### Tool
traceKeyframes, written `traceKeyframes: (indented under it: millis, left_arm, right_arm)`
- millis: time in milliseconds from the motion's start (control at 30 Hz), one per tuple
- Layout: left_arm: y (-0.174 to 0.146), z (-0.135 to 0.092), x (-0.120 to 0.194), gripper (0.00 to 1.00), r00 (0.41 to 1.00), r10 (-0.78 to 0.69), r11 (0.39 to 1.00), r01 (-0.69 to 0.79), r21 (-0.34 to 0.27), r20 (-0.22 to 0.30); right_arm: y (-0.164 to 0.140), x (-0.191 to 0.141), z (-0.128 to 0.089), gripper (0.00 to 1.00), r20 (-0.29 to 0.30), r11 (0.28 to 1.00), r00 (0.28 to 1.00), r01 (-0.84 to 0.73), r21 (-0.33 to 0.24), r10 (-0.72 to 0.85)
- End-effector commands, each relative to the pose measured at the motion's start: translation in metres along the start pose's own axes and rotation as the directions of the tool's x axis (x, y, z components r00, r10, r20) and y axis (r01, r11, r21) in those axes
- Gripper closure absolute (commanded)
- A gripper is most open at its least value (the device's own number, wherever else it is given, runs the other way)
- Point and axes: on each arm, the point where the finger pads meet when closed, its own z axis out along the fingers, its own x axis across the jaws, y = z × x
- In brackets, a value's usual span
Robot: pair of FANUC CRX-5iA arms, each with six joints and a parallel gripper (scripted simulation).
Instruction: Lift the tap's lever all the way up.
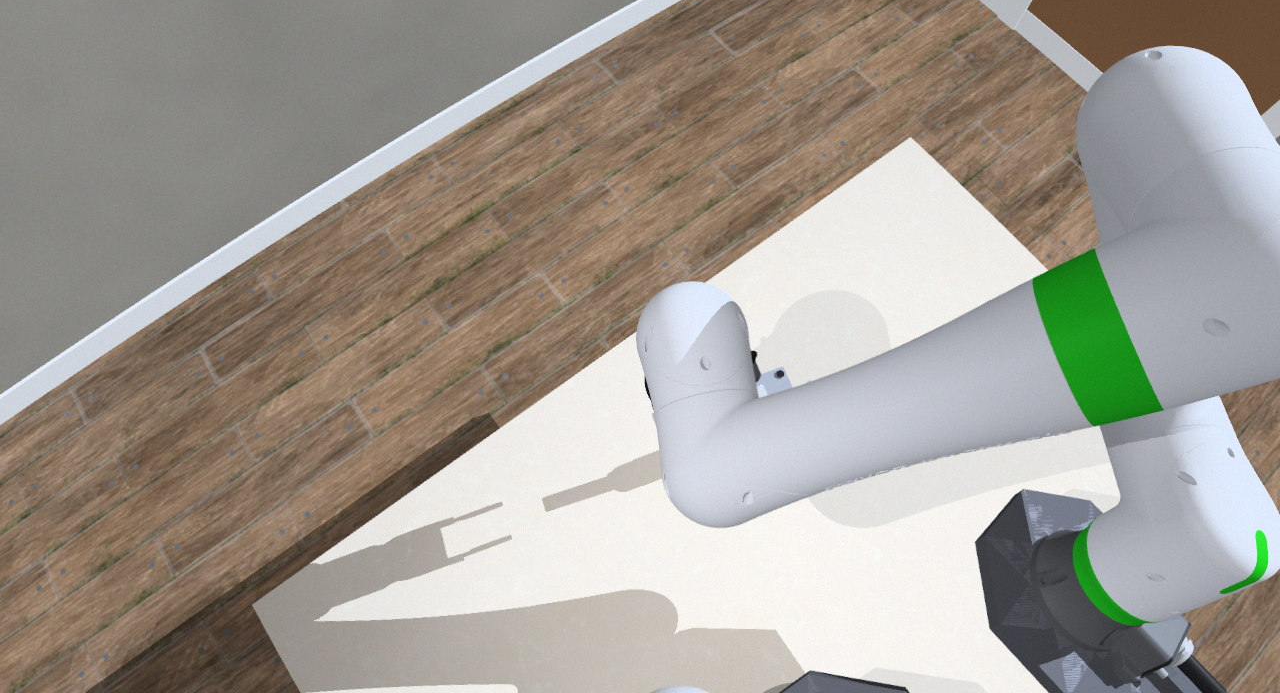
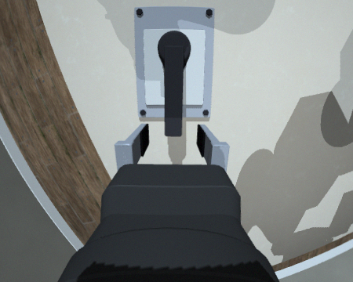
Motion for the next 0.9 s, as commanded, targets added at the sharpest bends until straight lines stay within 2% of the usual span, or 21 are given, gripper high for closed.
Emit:
traceKeyframes:
  millis: [0,400,867]
  left_arm:
    - [0.000,-0.001,0.000,0.00,1.000,0.000,1.000,0.000,-0.002,0.000]
    - [0.000,-0.001,0.000,0.00,1.000,0.000,1.000,0.000,-0.002,0.000]
    - [0.000,-0.001,0.000,0.00,1.000,0.000,1.000,0.000,-0.002,0.000]
  right_arm:
    - [0.001,0.000,0.000,0.00,0.001,1.000,1.000,0.000,-0.001,0.000]
    - [0.001,0.000,0.006,0.00,0.001,1.000,1.000,0.000,-0.001,0.000]
    - [0.001,-0.001,0.028,0.00,0.001,1.000,1.000,0.000,-0.001,0.000]
